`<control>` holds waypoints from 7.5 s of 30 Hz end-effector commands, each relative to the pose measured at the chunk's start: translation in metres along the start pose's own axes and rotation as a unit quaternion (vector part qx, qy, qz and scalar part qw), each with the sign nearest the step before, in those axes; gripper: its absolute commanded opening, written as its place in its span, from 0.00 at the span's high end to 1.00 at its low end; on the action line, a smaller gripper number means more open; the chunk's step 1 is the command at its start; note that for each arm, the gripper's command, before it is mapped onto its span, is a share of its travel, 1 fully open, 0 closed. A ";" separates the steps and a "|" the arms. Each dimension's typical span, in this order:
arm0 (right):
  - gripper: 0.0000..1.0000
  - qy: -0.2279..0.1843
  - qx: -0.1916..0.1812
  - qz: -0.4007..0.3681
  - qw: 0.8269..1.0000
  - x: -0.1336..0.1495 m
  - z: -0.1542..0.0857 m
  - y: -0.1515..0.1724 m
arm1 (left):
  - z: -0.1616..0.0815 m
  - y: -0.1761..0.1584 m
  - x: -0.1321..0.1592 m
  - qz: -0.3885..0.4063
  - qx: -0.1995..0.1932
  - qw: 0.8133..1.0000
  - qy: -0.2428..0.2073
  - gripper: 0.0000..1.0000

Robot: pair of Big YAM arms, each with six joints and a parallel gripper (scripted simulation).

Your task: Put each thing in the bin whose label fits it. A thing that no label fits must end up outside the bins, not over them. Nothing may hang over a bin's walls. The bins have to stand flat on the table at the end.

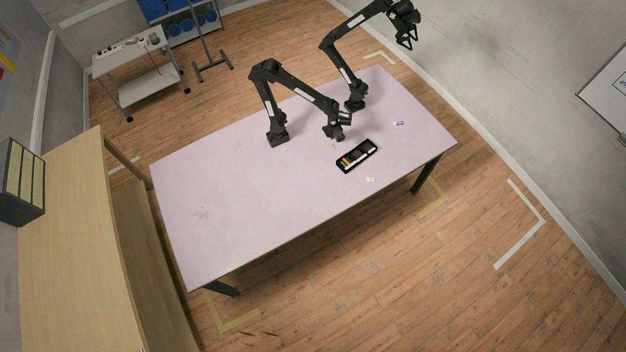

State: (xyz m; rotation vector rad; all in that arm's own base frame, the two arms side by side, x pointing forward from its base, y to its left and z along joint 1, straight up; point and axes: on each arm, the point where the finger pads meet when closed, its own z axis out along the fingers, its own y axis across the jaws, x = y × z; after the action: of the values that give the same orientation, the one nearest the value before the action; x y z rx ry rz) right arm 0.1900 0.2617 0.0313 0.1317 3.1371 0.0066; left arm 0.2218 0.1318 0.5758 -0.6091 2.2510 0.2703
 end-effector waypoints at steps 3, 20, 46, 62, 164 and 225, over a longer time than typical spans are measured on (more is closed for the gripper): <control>0.90 -0.007 -0.010 0.001 1.000 -0.005 -0.009 0.010 | -0.029 -0.004 -0.010 0.001 0.003 1.000 -0.031 0.00; 0.71 -0.007 -0.010 0.001 1.000 -0.005 -0.008 0.010 | -0.029 -0.004 -0.010 0.001 0.003 1.000 -0.031 0.00; 0.71 -0.003 -0.004 -0.052 0.999 -0.014 -0.019 0.011 | -0.029 -0.004 -0.010 0.001 0.003 1.000 -0.031 0.00; 0.71 -0.008 -0.010 -0.047 0.999 -0.020 -0.022 0.015 | -0.029 -0.004 -0.010 0.001 0.003 1.000 -0.031 0.00; 1.00 -0.016 -0.021 -0.047 0.999 -0.034 0.003 0.021 | -0.029 -0.004 -0.010 0.001 0.003 1.000 -0.031 0.00; 1.00 -0.009 -0.004 -0.376 0.926 -0.142 -0.019 0.110 | -0.029 -0.004 -0.010 0.001 0.003 1.000 -0.031 0.00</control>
State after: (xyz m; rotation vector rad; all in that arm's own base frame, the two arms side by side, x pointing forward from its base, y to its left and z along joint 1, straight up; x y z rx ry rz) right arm 0.3253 0.3449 0.0384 -0.8609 3.0163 0.0013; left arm 0.2218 0.1318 0.5758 -0.6091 2.2510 0.2703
